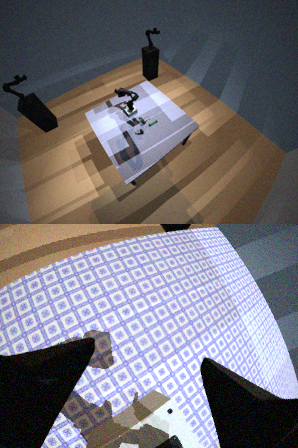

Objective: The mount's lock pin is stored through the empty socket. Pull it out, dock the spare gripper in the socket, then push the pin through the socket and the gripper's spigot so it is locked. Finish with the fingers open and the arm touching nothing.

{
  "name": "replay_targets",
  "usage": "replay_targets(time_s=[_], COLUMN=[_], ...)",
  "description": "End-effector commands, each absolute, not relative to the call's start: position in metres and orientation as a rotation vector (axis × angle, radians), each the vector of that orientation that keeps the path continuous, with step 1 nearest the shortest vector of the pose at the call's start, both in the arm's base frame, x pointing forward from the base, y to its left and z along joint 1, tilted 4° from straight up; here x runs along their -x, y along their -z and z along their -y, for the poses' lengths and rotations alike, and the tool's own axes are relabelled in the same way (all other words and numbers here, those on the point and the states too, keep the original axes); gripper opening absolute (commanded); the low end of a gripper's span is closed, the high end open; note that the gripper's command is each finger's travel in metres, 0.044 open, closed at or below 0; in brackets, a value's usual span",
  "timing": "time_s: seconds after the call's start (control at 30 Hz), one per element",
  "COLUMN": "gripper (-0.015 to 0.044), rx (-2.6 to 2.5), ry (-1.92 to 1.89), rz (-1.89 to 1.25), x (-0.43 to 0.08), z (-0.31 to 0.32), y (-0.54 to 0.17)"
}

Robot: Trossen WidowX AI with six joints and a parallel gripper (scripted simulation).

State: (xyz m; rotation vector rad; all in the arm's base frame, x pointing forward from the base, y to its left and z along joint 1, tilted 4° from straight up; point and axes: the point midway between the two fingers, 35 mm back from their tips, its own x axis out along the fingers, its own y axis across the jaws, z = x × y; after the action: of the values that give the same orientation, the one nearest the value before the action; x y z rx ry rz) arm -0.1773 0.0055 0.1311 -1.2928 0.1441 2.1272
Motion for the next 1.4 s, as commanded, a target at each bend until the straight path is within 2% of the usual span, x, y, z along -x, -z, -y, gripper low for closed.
replay_targets(time_s=[0.0,0.1,0.47,0.83,1.1,1.23,1.37], gripper=[0.0374,0.0300,0.0300,0.0300,0.0300,0.0300,0.0300], rx=[1.300,1.399,1.749,1.740,1.294,0.873,0.316], ry=[-2.136,-2.250,-2.687,-2.788,-2.416,-2.009,-1.432], rz=[-0.135,0.006,0.893,2.204,3.361,3.914,4.354], x=[0.178,0.178,0.138,0.038,-0.054,-0.101,-0.145], z=[-0.004,0.021,0.133,0.203,0.213,0.203,0.182], y=[-0.131,-0.131,-0.131,-0.133,-0.136,-0.138,-0.139])
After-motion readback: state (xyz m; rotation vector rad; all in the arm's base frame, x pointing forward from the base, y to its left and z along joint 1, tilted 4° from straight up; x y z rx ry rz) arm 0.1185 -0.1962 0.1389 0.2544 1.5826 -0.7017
